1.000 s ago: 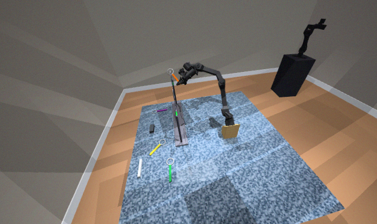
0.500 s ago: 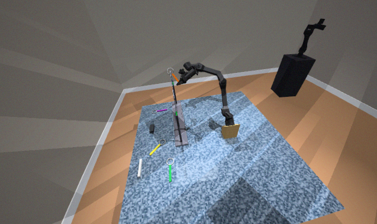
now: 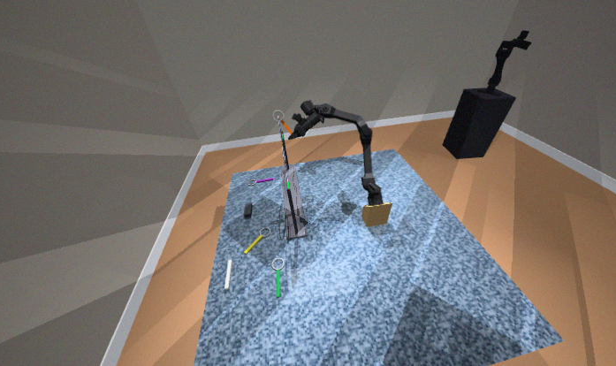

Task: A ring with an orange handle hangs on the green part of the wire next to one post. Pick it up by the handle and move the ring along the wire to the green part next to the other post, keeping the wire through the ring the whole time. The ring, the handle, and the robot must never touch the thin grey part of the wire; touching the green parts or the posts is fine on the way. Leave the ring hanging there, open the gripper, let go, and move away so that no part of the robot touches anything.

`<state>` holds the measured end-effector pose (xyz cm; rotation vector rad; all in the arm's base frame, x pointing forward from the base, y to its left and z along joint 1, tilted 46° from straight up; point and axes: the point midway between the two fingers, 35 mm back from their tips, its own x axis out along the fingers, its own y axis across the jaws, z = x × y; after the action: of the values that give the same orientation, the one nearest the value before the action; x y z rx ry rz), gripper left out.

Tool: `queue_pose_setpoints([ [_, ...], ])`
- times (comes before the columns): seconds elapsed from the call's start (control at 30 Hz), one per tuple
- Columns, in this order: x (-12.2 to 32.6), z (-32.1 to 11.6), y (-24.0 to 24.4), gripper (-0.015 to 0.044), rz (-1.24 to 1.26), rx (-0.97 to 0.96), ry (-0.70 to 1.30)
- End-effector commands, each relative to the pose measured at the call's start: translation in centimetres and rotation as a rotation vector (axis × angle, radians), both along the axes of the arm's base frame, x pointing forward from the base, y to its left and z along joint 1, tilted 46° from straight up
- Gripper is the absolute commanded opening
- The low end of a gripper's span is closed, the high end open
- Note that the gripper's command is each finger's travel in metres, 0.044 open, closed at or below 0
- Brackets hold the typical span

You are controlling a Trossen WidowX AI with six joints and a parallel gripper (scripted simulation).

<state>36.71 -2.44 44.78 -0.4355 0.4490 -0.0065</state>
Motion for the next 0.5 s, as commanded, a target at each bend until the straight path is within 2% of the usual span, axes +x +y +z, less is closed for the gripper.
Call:
queue_pose_setpoints([
  [0.0, 0.0, 0.0, -0.22, -0.015, -0.005, -0.062, -0.01],
  [0.47, 0.11, 0.24, -0.7, -0.015, -0.014, -0.237, -0.046],
])
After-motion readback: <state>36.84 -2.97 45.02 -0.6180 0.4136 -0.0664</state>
